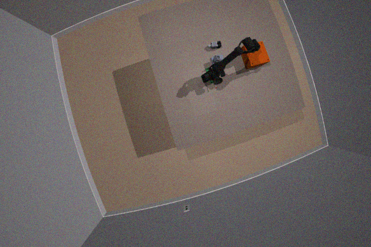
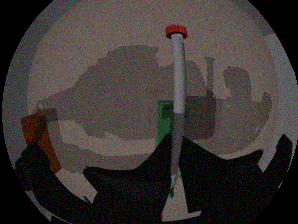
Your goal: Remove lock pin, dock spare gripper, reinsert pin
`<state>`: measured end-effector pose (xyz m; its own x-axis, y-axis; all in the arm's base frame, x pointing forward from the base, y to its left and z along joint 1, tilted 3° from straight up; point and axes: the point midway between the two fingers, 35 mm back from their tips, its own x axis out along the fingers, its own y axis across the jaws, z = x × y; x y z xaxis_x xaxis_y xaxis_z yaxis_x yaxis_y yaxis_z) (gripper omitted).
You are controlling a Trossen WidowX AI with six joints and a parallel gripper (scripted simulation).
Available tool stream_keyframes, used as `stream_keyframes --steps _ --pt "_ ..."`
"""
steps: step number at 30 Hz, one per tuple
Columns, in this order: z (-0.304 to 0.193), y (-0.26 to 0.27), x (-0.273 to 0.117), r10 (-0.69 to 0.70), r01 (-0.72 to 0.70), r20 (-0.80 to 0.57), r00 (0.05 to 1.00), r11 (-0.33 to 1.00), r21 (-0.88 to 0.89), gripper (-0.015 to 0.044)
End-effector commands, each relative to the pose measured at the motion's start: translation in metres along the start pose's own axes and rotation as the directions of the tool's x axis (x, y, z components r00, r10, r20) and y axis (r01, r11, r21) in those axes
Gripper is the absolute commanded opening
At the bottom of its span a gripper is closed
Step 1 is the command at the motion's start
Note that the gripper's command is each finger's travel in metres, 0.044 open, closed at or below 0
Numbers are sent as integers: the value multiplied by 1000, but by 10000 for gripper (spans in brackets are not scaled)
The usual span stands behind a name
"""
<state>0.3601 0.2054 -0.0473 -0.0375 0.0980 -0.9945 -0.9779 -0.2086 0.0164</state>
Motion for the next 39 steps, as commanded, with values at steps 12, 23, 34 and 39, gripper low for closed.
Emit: stream_keyframes --steps 12,23,34,39 --pt "0 0 -9 1 -1 0 1000 1000 0 0" --pt "-31 -2 -23 0 0 -3 1000 1000 -5 0" --pt "-56 -2 -33 0 0 -6 1000 1000 -8 0" --pt "-57 -1 -27 -2 2 -4 1000 1000 -9 0"
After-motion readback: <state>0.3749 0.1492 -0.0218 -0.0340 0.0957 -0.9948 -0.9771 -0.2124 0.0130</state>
